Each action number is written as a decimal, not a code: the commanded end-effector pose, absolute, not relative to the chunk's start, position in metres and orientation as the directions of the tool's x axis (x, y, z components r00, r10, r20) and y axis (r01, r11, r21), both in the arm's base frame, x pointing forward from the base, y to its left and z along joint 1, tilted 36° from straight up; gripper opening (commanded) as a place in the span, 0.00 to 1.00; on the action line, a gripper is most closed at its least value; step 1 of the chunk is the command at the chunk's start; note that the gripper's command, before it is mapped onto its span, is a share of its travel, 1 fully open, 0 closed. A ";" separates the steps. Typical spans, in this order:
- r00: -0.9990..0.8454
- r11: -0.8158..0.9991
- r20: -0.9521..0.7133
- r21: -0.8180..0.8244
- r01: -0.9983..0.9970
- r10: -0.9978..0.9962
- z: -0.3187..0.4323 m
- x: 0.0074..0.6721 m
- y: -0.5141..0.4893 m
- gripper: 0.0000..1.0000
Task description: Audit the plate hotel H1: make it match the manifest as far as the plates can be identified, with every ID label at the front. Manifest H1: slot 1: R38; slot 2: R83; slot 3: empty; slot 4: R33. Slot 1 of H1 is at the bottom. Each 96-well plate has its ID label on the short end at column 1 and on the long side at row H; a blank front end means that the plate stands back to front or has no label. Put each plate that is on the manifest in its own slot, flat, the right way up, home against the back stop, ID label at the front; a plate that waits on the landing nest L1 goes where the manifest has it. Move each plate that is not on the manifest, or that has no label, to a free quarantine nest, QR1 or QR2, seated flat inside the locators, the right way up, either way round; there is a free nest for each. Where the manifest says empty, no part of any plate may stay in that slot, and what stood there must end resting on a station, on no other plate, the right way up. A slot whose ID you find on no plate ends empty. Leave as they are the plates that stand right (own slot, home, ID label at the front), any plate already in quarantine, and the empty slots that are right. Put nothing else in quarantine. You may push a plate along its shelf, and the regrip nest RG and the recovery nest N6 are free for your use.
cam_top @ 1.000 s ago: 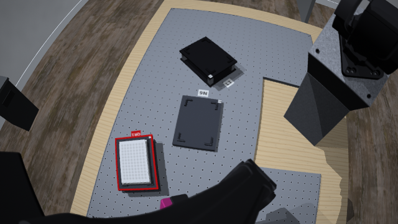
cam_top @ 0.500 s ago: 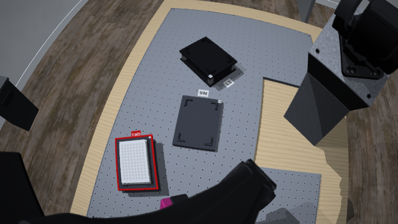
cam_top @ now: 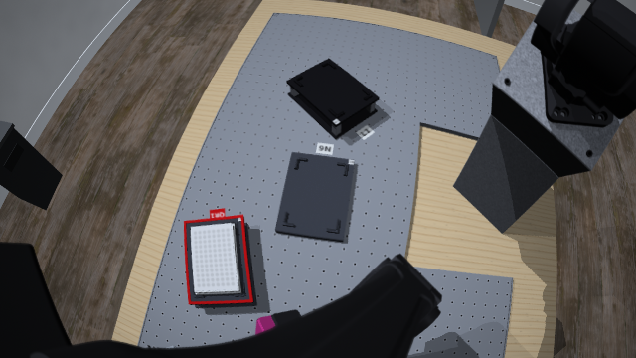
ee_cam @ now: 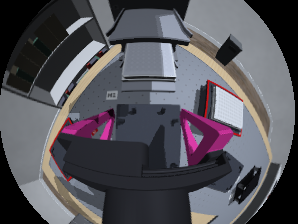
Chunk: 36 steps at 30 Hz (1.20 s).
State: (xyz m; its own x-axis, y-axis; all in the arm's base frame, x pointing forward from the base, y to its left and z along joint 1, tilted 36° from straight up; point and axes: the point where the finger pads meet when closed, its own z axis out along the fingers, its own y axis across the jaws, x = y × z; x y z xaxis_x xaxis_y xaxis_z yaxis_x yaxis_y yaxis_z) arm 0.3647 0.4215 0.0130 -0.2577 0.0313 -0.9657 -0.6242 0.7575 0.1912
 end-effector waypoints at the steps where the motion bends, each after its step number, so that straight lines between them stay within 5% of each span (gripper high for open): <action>1: -0.255 0.760 -0.966 0.191 -0.621 0.034 0.017 0.365 0.417 1.00; 36: -0.254 0.752 -0.966 0.205 -0.626 0.051 0.011 0.328 0.396 1.00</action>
